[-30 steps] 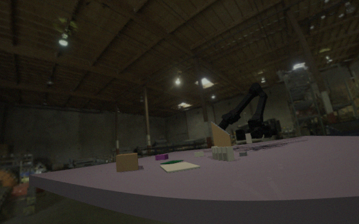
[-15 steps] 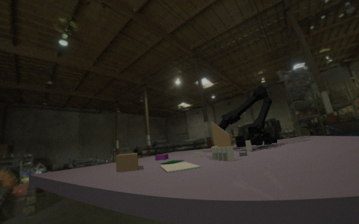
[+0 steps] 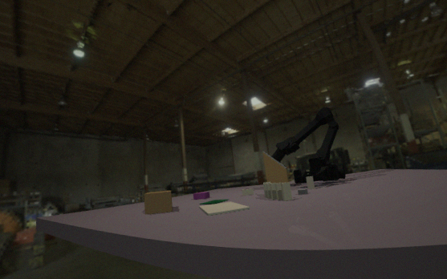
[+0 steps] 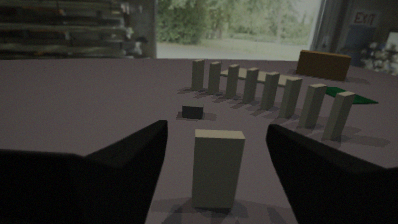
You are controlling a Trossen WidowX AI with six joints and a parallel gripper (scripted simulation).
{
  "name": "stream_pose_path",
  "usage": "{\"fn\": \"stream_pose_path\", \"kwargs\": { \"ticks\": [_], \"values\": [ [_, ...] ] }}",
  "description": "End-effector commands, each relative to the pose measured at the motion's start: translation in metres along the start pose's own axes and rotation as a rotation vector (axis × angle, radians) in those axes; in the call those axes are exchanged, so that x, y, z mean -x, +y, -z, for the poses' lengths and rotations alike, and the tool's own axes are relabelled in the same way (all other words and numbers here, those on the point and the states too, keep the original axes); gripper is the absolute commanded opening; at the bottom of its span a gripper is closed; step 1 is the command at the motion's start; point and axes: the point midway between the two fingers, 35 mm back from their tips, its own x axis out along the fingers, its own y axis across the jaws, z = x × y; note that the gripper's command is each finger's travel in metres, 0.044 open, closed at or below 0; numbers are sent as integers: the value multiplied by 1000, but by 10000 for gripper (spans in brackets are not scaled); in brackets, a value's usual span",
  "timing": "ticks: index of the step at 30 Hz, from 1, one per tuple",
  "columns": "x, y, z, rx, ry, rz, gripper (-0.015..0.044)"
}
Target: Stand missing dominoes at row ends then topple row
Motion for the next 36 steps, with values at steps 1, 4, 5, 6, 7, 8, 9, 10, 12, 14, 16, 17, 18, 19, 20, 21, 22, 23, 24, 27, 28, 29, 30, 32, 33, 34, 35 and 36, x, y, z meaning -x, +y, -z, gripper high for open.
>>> {"fn": "stream_pose_path", "kwargs": {
  "ticks": [1, 4, 5, 6, 7, 8, 9, 10, 12, 14, 16, 17, 18, 19, 20, 21, 22, 23, 24, 27, 28, 29, 30, 32, 33, 34, 35, 36],
  "values": [
    [0, 0, 0, -7, -4, -1, 370],
    [0, 0, 0, -7, -4, -1, 440],
    [0, 0, 0, -7, -4, -1, 440],
    [0, 0, 0, -7, -4, -1, 440],
    [0, 1, -2, -6, -4, -1, 440],
    [0, 1, -6, -6, -3, 0, 440],
    [0, 1, -12, -5, -2, 0, 440],
    [0, 2, -21, -4, -2, 1, 440],
    [0, 1, -38, -2, -1, 0, 440],
    [0, 0, -49, -1, -1, -1, 440],
    [0, 0, -50, 0, -1, -1, 440],
    [-1, 0, -50, 0, 0, 2, 440],
    [-3, -1, -51, 0, 3, 11, 440],
    [-7, -3, -52, 0, 8, 27, 440],
    [-13, -5, -54, 0, 16, 48, 440],
    [-20, -8, -56, -2, 26, 76, 440],
    [-28, -12, -60, -5, 38, 110, 440],
    [-36, -15, -61, 3, 61, 141, 440],
    [-40, -15, -58, 37, 101, 157, 440],
    [-53, -16, -50, 138, 239, 202, 440],
    [-58, -17, -47, 186, 317, 220, 440],
    [-63, -18, -44, 231, 400, 234, 440],
    [-67, -18, -41, 270, 484, 243, 440],
    [-72, -19, -39, 330, 653, 243, 440],
    [-73, -20, -39, 348, 740, 239, 440],
    [-72, -22, -40, 357, 829, 238, 440],
    [-70, -24, -41, 357, 919, 235, 440],
    [-67, -26, -44, 348, 1007, 225, 440]
  ]
}}
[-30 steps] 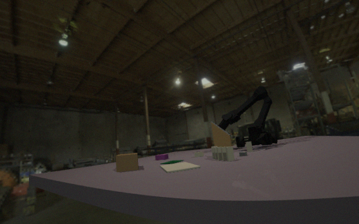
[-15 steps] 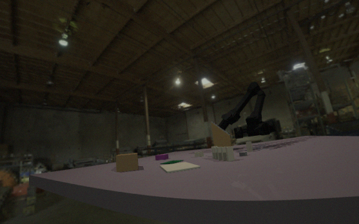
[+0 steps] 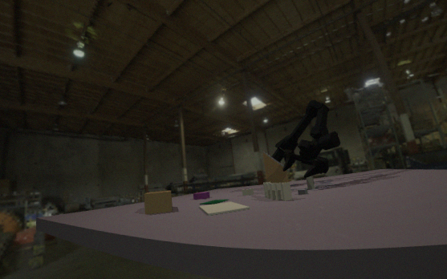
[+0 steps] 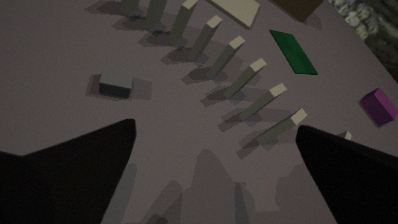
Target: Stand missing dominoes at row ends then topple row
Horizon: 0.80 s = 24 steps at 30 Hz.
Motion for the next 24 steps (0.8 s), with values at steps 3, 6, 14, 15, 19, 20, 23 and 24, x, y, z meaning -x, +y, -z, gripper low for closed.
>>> {"fn": "stream_pose_path", "kwargs": {
  "ticks": [3, 6, 14, 15, 19, 20, 23, 24],
  "values": [
    [21, -9, -2, 94, 589, -171, 440],
    [41, -7, -7, 49, 759, -288, 440],
    [65, -2, -20, -29, 898, -426, 440],
    [65, -2, -20, -29, 898, -426, 440],
    [65, -2, -20, -29, 898, -426, 440],
    [65, -2, -20, -29, 898, -426, 440],
    [62, 0, -16, -28, 898, -426, 440],
    [58, 3, -11, -28, 898, -425, 440]
  ]
}}
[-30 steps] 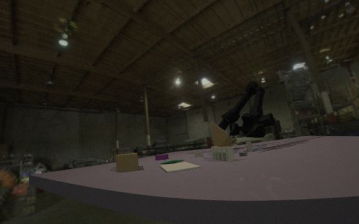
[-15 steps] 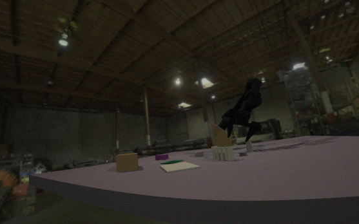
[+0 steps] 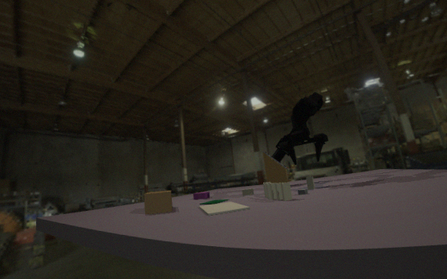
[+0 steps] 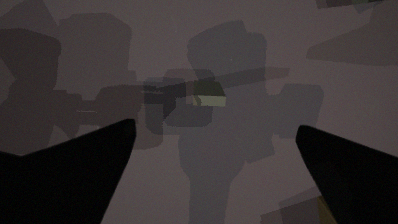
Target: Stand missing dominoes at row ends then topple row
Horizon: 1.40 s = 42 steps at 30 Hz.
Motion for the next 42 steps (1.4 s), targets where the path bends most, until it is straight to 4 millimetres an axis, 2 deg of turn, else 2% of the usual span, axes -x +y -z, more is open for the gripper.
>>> {"fn": "stream_pose_path", "kwargs": {
  "ticks": [1, 5, 7, 22, 35, 42],
  "values": [
    [-19, 1, 0, -1, 12, -7, 440],
    [-52, 2, 1, -2, 13, -9, 440],
    [-62, 2, 2, -2, 12, -11, 440],
    [-78, 2, 3, -2, 13, -13, 440],
    [-78, 2, 3, -2, 13, -13, 107],
    [-78, 2, 3, -2, 13, -13, 107]
  ]
}}
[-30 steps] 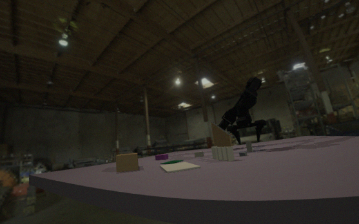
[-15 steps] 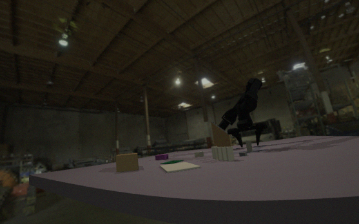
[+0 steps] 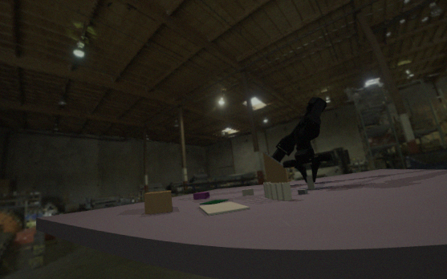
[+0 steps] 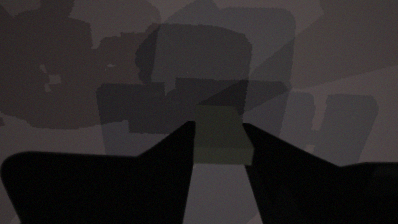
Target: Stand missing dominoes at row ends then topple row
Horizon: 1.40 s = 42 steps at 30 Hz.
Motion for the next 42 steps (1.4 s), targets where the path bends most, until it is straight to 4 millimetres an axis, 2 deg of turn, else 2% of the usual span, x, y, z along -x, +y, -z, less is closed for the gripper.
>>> {"fn": "stream_pose_path", "kwargs": {
  "ticks": [1, 3, 4, 9, 12, 14, 22, 24, 28, 35, 42],
  "values": [
    [0, -1, 0, -6, -2, 4, 107],
    [2, -1, -1, -5, -2, 5, 107],
    [10, -1, -3, -5, -4, 8, 107],
    [92, -1, -9, -1, -6, 17, 107],
    [125, 0, -3, -1, -3, 10, 107],
    [134, 0, -1, 0, -2, 7, 107],
    [136, -2, -2, 8, -3, 8, 107],
    [136, -21, -16, 74, -8, 15, 107],
    [139, -83, -49, 277, -10, 29, 107],
    [139, -156, -67, 501, -3, 21, 107],
    [139, -159, -68, 509, -3, 20, 107]
  ]
}}
